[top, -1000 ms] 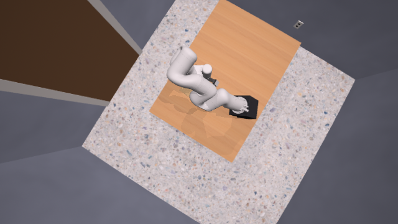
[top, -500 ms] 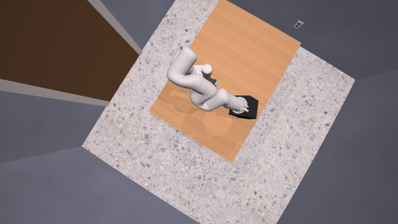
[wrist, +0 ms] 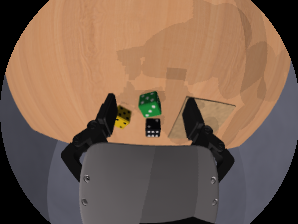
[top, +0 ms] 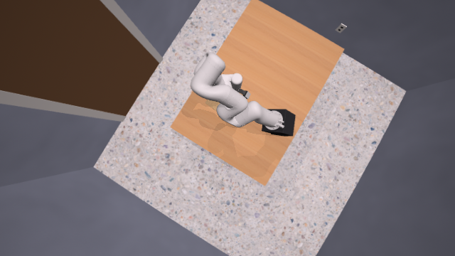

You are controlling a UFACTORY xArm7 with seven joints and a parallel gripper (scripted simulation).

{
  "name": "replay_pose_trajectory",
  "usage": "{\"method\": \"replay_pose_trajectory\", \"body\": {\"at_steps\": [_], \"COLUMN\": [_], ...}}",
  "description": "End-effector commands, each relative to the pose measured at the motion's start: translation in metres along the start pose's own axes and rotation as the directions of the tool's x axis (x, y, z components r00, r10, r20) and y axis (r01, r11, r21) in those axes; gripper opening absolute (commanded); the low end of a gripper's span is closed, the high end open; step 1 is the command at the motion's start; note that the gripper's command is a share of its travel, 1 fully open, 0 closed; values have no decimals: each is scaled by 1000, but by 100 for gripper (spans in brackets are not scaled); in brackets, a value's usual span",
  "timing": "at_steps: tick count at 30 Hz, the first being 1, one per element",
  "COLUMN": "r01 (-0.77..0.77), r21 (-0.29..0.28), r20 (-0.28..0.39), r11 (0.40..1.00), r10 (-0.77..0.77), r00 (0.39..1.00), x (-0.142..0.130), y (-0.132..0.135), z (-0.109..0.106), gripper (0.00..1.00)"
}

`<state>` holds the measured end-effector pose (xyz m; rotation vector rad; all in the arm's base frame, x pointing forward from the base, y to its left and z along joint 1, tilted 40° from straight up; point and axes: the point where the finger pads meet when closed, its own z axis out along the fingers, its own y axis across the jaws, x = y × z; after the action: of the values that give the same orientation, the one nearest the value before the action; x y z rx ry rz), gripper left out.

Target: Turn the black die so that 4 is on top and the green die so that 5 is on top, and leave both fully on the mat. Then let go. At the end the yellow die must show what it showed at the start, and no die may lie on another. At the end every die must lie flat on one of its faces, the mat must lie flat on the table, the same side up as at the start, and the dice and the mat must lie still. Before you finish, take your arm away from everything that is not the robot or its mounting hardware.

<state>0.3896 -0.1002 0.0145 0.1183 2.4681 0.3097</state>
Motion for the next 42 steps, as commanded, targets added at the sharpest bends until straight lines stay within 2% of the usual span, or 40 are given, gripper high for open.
{"method": "replay_pose_trajectory", "body": {"at_steps": [1,6,18,42], "r01": [0,0,0,0], "r21": [2,2,2,2], "r20": [1,1,1,1], "r11": [1000,1000,1000,1000], "r10": [0,0,0,0], "r00": [1000,1000,1000,1000], "x": [-3,-11,-62,-66], "y": [0,1,8,9], "z": [0,0,-1,-1], "gripper": [100,100,100,100]}}
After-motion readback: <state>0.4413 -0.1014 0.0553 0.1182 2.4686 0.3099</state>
